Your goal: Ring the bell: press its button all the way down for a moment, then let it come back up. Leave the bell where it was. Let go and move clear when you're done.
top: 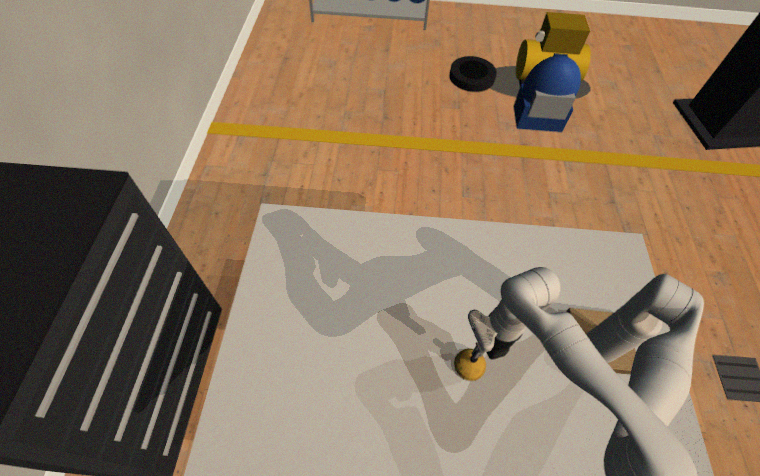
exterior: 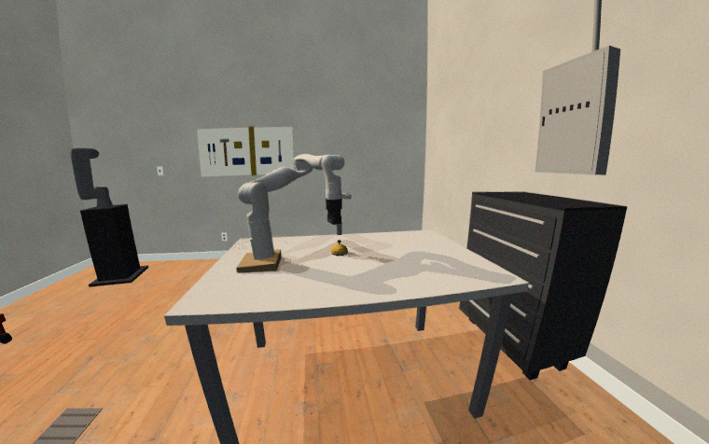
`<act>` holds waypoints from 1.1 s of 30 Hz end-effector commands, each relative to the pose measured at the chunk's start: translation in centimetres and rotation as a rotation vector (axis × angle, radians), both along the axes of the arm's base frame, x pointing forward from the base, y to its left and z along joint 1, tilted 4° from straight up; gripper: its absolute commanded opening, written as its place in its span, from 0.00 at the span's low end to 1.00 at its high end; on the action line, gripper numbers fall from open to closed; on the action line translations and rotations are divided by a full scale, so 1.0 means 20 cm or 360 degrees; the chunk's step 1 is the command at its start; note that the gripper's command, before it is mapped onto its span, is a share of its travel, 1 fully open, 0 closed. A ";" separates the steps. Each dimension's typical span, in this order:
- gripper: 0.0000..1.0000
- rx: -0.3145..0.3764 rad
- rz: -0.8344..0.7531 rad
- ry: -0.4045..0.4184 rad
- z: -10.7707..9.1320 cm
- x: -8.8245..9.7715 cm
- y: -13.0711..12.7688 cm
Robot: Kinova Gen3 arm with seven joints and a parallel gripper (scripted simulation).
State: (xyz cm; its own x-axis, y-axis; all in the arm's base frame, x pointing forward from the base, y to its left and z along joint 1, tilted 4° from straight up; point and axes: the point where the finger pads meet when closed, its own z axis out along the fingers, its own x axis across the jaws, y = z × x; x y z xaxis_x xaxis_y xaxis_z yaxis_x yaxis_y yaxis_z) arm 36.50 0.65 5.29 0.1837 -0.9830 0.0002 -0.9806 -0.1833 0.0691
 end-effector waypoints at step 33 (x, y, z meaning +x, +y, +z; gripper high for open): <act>0.17 -0.0005 -0.0003 0.0006 -0.10 -0.01 -0.01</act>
State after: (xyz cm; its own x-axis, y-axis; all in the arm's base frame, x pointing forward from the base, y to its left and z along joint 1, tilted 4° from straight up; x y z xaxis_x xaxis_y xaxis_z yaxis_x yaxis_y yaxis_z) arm 36.20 0.52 3.21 0.1817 -0.9834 0.0024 -0.9806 -0.1810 0.0750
